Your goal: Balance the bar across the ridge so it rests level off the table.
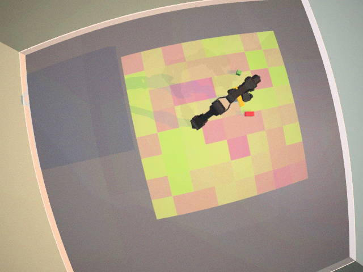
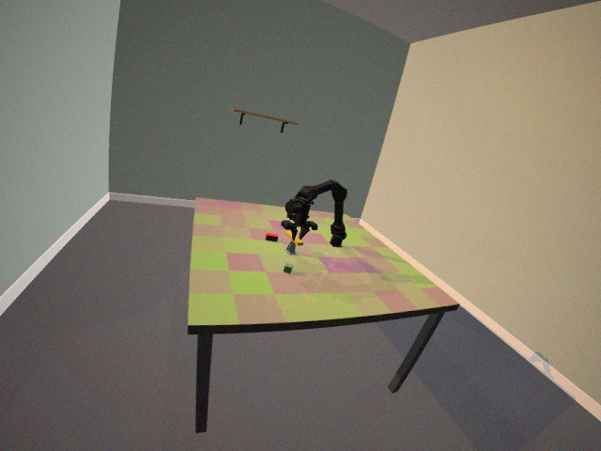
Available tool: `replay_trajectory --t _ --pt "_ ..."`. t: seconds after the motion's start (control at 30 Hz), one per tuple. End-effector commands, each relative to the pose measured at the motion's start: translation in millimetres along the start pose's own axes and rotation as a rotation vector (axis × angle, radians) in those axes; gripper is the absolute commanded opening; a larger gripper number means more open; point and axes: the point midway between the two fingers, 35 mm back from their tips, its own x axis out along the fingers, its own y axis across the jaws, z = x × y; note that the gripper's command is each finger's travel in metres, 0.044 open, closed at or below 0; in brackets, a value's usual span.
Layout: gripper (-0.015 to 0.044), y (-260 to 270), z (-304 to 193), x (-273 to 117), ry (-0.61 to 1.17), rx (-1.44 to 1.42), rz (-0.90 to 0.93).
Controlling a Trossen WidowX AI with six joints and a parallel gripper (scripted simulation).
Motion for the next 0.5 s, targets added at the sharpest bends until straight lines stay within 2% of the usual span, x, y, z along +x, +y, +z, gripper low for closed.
replay_trajectory --t 0.0,0.47 --pt "0.0 0.3 0.3 0.7 -0.001 0.004 0.001" --pt "0.0 0.4 0.4 2.0 -0.001 0.004 0.001"
